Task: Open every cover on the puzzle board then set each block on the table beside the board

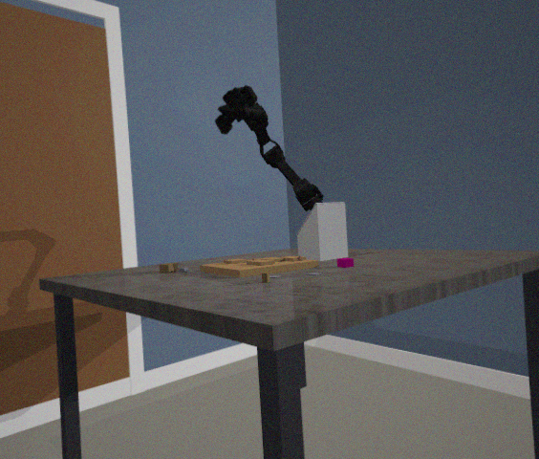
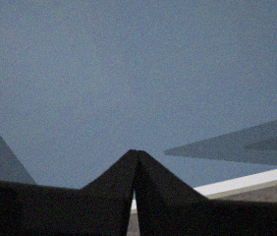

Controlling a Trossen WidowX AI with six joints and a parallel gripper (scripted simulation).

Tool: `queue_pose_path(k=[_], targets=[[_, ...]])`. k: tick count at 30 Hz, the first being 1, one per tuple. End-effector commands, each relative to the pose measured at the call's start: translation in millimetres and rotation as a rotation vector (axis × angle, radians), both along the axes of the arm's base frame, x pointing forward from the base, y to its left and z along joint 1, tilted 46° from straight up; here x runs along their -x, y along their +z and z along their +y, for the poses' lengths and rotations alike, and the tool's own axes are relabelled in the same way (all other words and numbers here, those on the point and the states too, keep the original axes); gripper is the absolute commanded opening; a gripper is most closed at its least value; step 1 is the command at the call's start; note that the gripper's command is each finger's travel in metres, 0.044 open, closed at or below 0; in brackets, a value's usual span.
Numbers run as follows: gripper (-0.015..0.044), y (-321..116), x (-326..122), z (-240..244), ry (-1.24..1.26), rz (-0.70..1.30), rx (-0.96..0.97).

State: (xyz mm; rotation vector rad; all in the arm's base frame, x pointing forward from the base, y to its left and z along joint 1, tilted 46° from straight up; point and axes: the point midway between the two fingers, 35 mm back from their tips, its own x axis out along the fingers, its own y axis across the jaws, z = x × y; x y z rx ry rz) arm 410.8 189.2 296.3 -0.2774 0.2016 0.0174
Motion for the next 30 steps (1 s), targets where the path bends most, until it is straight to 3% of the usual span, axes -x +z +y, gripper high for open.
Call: queue_pose_path(k=[1,30], targets=[[0.0000,-17.6,-6.4,-13.7,-0.045,0.047,0.021],[0.0000,-126.9,-22.3,-124.5,-0.350,0.383,0.147]])
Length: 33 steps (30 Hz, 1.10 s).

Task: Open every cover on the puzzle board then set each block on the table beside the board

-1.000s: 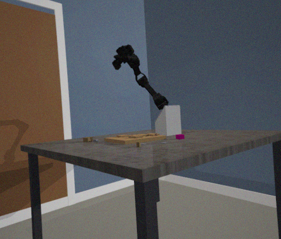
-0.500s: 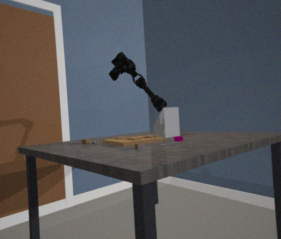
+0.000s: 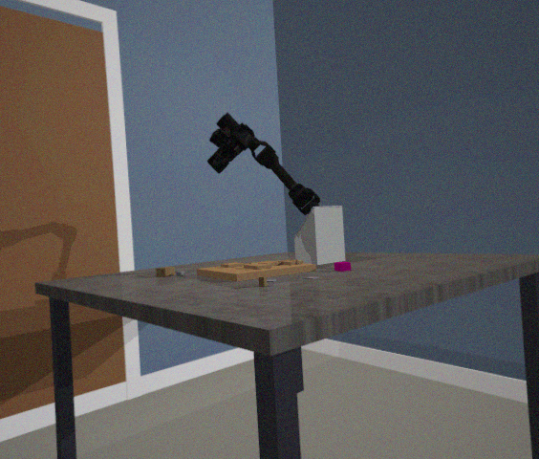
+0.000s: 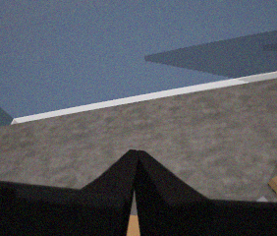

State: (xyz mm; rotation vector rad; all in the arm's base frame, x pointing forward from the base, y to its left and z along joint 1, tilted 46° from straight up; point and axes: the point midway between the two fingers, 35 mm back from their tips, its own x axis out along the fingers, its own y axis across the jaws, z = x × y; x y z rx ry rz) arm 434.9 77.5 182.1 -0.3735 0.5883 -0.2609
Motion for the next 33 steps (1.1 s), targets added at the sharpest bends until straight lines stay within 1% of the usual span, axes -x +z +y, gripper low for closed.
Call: queue_pose_path(k=[1,17,33], targets=[[0.0000,-16.3,2.3,-16.8,-0.049,0.051,0.018],[0.0000,-70.6,20.3,-81.7,-0.230,0.251,0.076],[0.0000,-117.6,56.8,-143.7,-0.414,0.464,0.125]])
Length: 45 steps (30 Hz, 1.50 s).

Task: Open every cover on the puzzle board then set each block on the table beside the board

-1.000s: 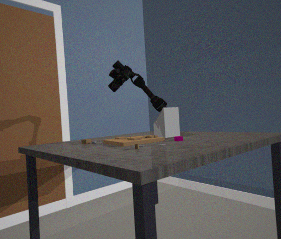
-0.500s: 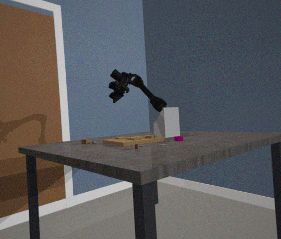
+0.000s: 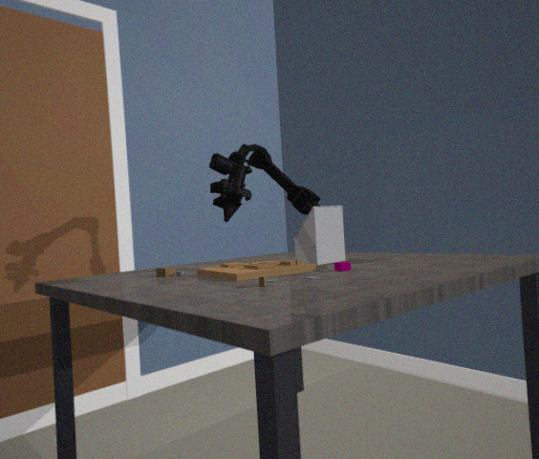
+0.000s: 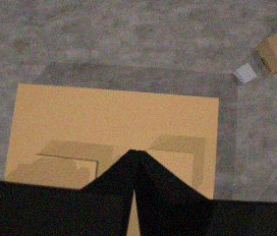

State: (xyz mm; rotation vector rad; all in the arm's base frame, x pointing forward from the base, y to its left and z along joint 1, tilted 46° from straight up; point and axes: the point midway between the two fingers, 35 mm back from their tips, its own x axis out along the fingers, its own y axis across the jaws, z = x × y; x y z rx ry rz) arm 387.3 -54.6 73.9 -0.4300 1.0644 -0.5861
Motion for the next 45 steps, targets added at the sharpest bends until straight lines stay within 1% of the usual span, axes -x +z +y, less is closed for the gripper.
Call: queue_pose_path(k=[1,21,45], targets=[[0.0000,-12.0,12.1,-15.2,-0.049,0.056,0.014],[0.0000,-53.5,75.6,-75.8,-0.267,0.319,0.049],[0.0000,-55.5,76.1,-78.0,-0.268,0.321,0.049]])
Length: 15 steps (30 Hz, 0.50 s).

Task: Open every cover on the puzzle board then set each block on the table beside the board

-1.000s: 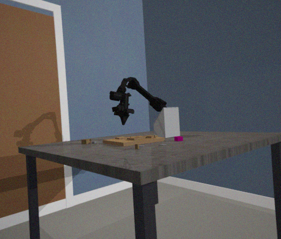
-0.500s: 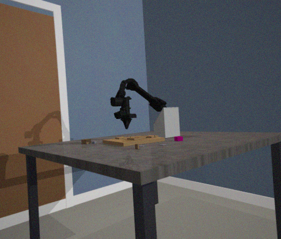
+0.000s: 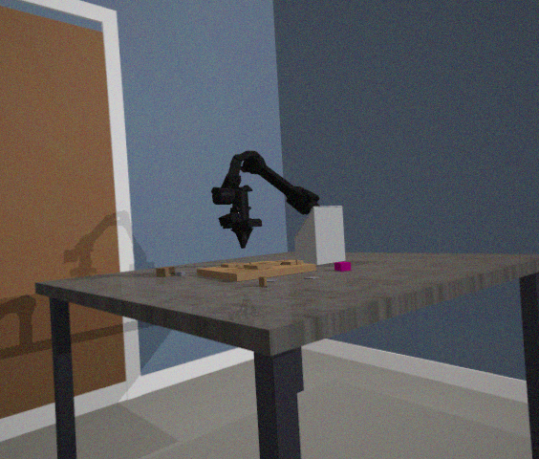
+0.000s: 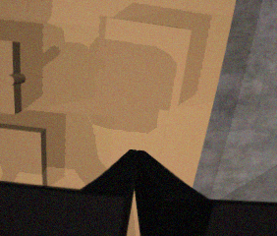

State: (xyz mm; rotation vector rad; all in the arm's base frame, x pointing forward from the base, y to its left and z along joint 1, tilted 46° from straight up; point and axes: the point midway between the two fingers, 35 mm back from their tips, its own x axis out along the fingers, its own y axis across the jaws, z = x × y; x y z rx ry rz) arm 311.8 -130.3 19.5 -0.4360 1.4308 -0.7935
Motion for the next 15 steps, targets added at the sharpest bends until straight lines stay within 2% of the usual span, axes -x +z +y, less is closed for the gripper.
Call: queue_pose_path(k=[1,15], targets=[[0.0000,-1.8,0.6,-3.0,-0.004,0.000,0.005],[0.0000,-11.7,0.7,-13.0,-0.004,0.000,0.004]])
